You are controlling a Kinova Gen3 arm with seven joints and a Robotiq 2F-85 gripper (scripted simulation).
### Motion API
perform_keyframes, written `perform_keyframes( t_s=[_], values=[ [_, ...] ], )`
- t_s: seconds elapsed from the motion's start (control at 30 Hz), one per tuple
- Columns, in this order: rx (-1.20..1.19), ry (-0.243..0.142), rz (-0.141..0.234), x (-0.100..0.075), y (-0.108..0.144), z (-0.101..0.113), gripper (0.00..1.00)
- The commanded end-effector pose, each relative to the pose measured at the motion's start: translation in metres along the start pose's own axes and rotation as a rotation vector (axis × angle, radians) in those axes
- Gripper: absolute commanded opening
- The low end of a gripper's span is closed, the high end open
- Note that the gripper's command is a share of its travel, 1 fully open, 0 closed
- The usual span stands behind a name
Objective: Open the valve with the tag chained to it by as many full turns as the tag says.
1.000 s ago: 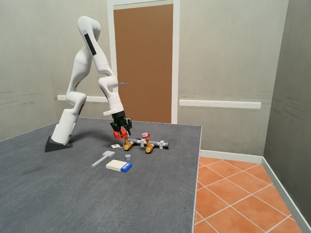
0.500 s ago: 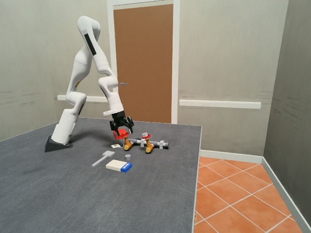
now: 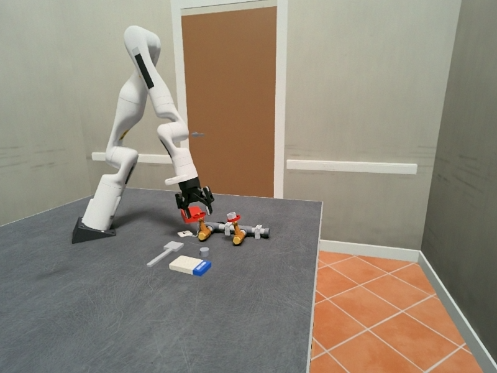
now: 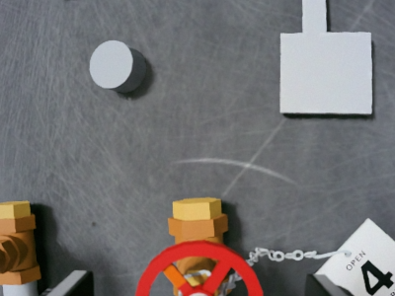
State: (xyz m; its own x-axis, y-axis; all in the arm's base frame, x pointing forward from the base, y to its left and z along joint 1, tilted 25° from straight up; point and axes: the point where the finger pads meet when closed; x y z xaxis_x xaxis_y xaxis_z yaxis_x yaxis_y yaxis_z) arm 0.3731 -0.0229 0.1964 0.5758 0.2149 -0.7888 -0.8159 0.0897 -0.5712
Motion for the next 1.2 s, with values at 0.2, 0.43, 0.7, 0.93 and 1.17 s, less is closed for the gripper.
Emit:
perform_keyframes(
  t_s=[0.2,0.43,0.7,0.93,1.17],
  values=[
    [0.021,0.001,-0.001,-0.0001,-0.0002,-0.0002,1.00],
    [0.093,0.001,-0.001,-0.0001,-0.0003,-0.0002,1.00],
    [0.203,0.001,-0.001,-0.0001,-0.0002,-0.0002,1.00],
    [0.385,0.000,-0.001,-0.0001,-0.0002,-0.0002,1.00],
    [0.607,0.000,-0.001,-0.0001,-0.0003,-0.0002,1.00]
  ],
)
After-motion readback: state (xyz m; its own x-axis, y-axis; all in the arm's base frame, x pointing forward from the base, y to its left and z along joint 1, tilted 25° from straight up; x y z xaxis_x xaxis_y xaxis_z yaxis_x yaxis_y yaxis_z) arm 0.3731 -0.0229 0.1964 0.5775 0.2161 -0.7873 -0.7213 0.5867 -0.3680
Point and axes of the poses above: the point where the finger pads meet when closed, its own x axis out along the fingers, its own y axis across the jaws, z = x × y, and after that the axes turned 12 degrees about -x, right-handed
